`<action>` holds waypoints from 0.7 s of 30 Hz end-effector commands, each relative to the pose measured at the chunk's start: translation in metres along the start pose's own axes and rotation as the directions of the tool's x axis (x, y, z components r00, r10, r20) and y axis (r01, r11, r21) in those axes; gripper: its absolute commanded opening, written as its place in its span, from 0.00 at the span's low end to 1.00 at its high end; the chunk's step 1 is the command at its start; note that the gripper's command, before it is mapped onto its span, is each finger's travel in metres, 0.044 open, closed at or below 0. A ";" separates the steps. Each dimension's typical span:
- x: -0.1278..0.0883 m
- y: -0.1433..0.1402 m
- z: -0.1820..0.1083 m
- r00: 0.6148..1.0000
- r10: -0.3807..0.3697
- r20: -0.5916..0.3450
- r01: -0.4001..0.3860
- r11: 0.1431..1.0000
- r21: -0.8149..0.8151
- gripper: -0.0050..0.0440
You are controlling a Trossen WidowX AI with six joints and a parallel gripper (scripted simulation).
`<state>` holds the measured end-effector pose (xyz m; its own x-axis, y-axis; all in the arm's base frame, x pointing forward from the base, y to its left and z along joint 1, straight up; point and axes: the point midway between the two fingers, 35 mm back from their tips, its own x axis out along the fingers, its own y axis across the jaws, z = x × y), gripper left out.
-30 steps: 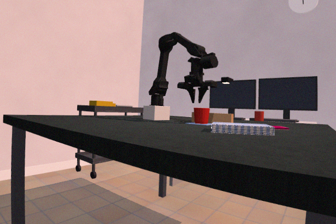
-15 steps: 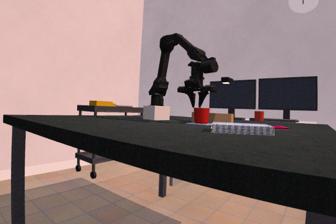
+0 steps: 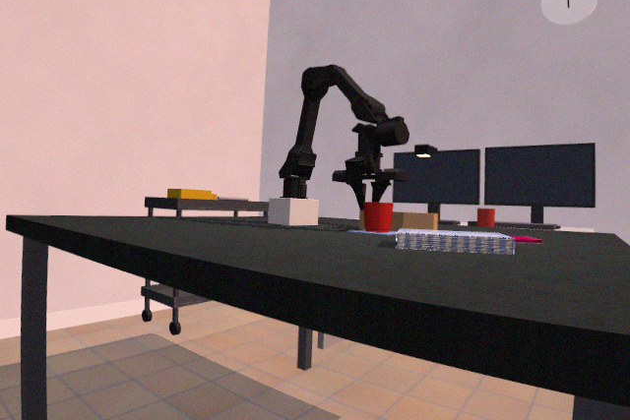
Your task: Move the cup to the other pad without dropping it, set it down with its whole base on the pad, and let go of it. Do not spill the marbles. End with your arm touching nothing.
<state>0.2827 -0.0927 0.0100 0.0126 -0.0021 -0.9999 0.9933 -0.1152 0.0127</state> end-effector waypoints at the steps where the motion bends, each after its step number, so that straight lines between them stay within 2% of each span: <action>1: 0.010 -0.002 -0.001 1.000 -0.011 -0.007 0.011 1.000 0.002 0.40; 9: 0.019 -0.004 -0.001 1.000 -0.011 -0.007 0.011 1.000 0.002 0.40; 21: 0.019 -0.004 -0.001 1.000 -0.011 -0.007 0.011 1.000 0.002 0.40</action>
<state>0.2791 -0.0911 -0.0082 0.0006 0.0019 -1.0000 0.9935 -0.1139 0.0004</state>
